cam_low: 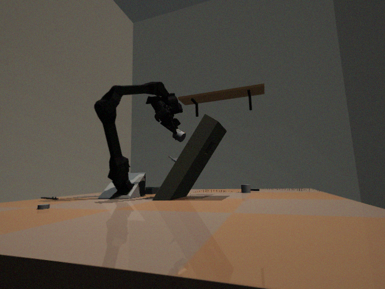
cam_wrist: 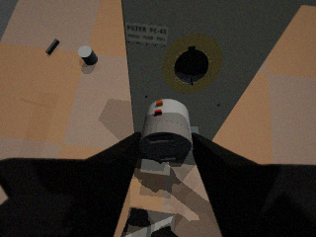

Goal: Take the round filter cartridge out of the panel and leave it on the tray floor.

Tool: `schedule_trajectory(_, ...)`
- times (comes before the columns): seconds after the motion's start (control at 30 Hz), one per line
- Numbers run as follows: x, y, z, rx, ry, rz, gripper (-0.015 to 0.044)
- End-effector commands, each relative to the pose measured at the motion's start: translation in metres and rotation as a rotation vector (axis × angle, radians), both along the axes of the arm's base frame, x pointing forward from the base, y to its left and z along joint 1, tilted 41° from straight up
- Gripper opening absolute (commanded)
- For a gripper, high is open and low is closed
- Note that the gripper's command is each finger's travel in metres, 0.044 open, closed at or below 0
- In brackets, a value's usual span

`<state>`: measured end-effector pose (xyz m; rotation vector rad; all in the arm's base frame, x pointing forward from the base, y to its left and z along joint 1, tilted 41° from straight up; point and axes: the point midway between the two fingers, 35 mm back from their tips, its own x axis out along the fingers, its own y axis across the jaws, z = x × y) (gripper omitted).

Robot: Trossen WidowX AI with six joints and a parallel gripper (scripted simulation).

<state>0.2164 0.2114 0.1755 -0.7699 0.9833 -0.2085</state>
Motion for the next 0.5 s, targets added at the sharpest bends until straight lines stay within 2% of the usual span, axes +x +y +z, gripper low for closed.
schedule_trajectory(0.0,0.0,0.016,-0.013,0.014,-0.009,-0.024,0.0)
schedule_trajectory(0.33,-0.001,0.044,-0.049,0.035,-0.036,-0.095,0.0)
schedule_trajectory(0.37,0.0,0.035,-0.04,0.02,-0.021,-0.075,0.0)
schedule_trajectory(0.47,-0.01,0.047,-0.051,0.012,0.053,-0.015,0.0)
